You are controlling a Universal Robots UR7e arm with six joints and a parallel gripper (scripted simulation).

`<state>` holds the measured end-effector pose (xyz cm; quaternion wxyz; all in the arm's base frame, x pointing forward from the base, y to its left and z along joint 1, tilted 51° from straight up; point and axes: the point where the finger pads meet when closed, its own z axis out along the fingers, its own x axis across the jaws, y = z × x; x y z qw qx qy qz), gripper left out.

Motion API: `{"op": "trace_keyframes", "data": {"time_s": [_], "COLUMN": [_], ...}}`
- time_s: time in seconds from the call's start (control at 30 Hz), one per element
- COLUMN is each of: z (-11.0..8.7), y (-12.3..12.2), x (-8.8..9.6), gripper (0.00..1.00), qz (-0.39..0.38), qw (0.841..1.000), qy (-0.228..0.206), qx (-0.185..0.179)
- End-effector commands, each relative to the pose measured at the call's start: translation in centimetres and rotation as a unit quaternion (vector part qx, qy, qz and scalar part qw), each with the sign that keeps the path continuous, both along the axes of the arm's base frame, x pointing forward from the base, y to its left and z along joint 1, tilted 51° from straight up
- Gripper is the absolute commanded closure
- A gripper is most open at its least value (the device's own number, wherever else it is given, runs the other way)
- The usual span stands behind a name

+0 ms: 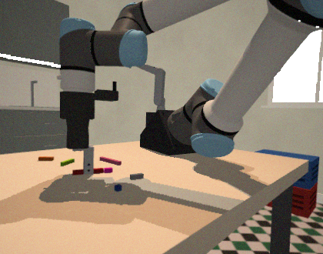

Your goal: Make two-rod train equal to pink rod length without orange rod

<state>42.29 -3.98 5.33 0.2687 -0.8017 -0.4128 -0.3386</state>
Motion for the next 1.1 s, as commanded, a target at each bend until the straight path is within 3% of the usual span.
{"op": "trace_keyframes", "data": {"time_s": [0.0, 0.13, 0.17, 0.23, 0.27, 0.33, 0.37, 1.07], "z": [0.0, 0.0, 0.0, 0.0, 0.0, 0.0, 0.0, 0.9], "y": [0.0, 0.0, 0.0, 0.0, 0.0, 0.0, 0.0, -1.2], "x": [0.0, 0.0, 0.0, 0.0, 0.0, 0.0, 0.0, -0.3], "gripper": [0.7, 0.64, 0.58, 0.58, 0.52, 0.52, 0.46, 0.46], "qz": [-0.001, -0.001, -0.001, -0.001, -0.001, -0.001, -0.001, -0.001], "qw": [1.0, 1.0, 1.0, 1.0, 1.0, 1.0, 1.0, 1.0], "qy": [0.0, 0.0, 0.0, 0.0, 0.0, 0.0, 0.0, -0.001], "qx": [0.001, 0.001, 0.001, 0.001, 0.001, 0.001, 0.001, -0.002]}}
